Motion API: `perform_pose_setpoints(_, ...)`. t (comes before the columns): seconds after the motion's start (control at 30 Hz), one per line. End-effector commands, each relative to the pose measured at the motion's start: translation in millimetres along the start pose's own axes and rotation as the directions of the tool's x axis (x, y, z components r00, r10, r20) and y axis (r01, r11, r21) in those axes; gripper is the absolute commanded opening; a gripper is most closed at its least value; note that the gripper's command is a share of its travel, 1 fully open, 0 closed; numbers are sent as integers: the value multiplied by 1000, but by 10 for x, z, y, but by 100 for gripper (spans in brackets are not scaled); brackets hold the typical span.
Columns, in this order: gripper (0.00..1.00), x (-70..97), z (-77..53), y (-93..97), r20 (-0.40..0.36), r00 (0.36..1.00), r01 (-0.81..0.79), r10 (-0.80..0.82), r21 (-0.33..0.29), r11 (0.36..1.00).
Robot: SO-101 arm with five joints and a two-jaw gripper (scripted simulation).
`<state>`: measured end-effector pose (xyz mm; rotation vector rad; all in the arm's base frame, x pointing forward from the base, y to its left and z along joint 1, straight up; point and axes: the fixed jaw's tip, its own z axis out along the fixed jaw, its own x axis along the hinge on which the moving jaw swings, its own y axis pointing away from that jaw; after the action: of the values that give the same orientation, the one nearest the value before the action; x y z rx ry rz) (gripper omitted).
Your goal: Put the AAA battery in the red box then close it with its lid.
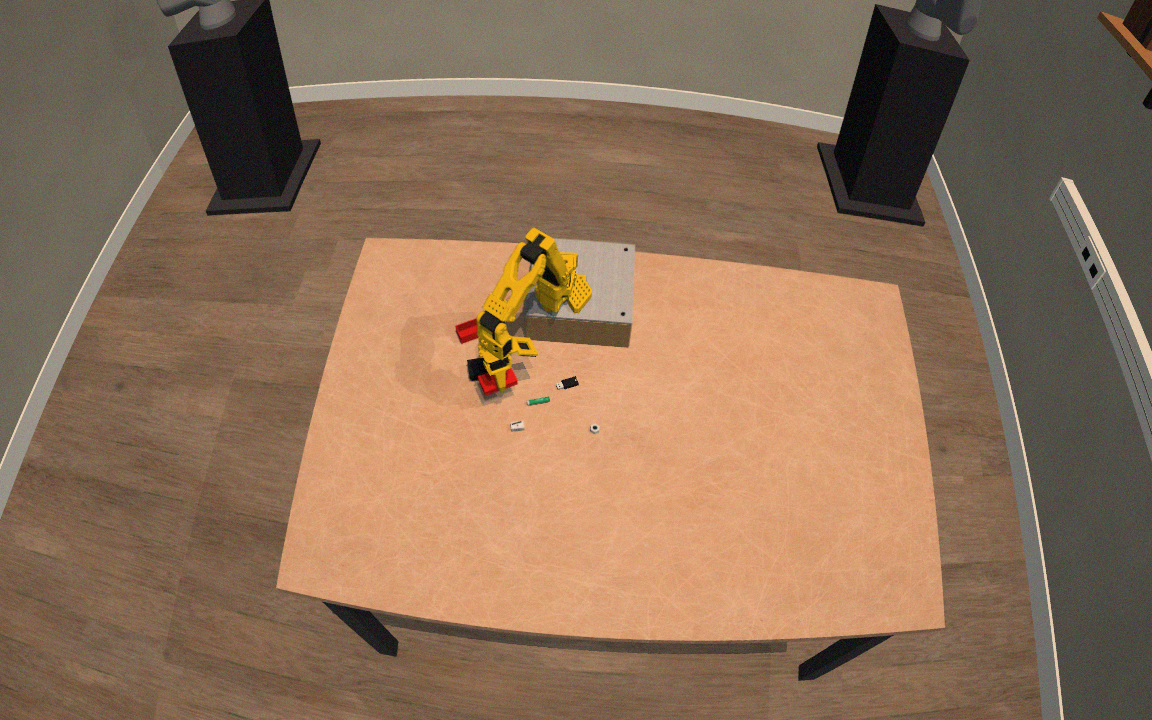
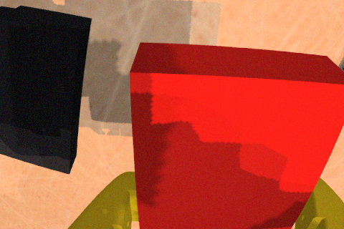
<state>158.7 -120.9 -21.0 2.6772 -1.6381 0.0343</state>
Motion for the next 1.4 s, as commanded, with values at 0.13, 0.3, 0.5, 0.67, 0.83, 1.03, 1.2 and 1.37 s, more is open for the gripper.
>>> perform_pose_setpoints(0.13,21,-48,84,-1,21,1000,0,0,-10,1000)
perform_pose_setpoints(0.3,21,-42,147,-4,21,1000,0,0,-10,1000)
perform_pose_setpoints(0.5,21,-38,246,-6,21,1000,0,0,-10,1000)
perform_pose_setpoints(0.67,21,-38,319,-7,21,1000,0,0,-10,1000)
perform_pose_setpoints(0.83,21,-41,393,-5,21,1000,0,0,-10,1000)
perform_pose_setpoints(1.03,21,-49,493,-1,21,1000,0,0,-10,1000)
perform_pose_setpoints(1.2,21,-58,556,4,21,1000,0,0,-10,1000)
perform_pose_setpoints(1.37,21,-62,583,6,21,1000,0,0,-10,1000)
